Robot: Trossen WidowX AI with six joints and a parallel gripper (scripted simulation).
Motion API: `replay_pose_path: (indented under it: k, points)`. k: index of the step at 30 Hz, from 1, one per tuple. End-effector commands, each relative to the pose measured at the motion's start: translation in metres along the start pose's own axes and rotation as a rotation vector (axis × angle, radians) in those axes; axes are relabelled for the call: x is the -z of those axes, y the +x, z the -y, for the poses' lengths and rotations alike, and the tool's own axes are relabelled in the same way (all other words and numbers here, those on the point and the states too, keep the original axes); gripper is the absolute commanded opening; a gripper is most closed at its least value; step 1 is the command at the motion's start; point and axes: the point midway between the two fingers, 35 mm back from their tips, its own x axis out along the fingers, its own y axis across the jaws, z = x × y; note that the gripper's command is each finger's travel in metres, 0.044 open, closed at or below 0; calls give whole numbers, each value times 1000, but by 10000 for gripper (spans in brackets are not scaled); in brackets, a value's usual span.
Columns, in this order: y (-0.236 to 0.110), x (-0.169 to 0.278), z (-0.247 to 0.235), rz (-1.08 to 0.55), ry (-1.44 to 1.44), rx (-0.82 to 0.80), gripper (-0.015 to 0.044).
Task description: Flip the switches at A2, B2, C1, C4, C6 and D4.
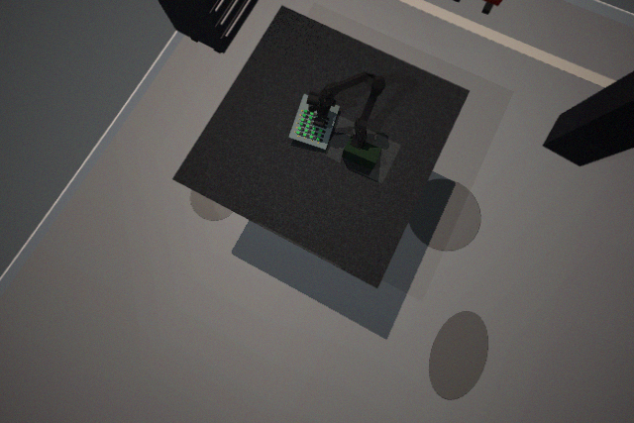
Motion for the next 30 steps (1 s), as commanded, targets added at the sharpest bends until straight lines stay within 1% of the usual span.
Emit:
replay_pose_path:
  k: [1, 22, 24, 28, 30]
  points:
    - [1, 0, 0, 2, -3, 5, 0]
    - [4, 0, 1, 2, -3, 6, 0]
    - [-5, -1, 0, -2, 0, -2, 0]
    - [-53, -3, -1, -22, -3, 1, 0]
    - [-61, -3, 0, -25, -4, 3, 0]
